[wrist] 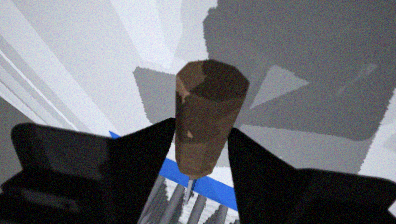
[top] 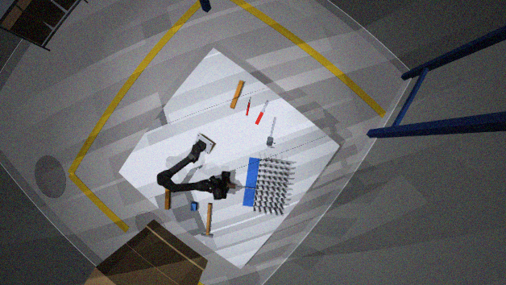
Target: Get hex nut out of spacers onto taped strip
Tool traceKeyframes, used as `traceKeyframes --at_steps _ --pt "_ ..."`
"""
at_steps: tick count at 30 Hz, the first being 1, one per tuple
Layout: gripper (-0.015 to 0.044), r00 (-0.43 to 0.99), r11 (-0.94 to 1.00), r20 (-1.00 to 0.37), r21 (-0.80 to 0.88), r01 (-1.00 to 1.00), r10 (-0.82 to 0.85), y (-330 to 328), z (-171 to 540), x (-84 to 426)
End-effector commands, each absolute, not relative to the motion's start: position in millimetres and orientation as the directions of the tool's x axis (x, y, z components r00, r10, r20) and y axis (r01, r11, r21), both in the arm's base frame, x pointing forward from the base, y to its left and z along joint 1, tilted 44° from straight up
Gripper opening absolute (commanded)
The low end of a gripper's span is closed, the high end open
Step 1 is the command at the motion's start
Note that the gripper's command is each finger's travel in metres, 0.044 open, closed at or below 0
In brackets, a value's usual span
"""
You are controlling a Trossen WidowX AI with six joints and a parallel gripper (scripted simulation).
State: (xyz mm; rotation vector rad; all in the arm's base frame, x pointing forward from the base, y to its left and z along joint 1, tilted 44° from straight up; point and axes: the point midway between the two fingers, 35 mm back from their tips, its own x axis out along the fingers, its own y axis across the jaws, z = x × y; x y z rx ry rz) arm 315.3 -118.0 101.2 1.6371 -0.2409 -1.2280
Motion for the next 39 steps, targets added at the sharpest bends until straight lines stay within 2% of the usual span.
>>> traceKeyframes --at_steps 1,39 --pt "0.0000 0.460 -0.451 -0.597 0.801 0.395 -0.657 -117.6 101.0 312.3" --pt "0.0000 0.460 -0.451 -0.597 0.800 0.395 -0.657 -123.3 107.0 294.0"
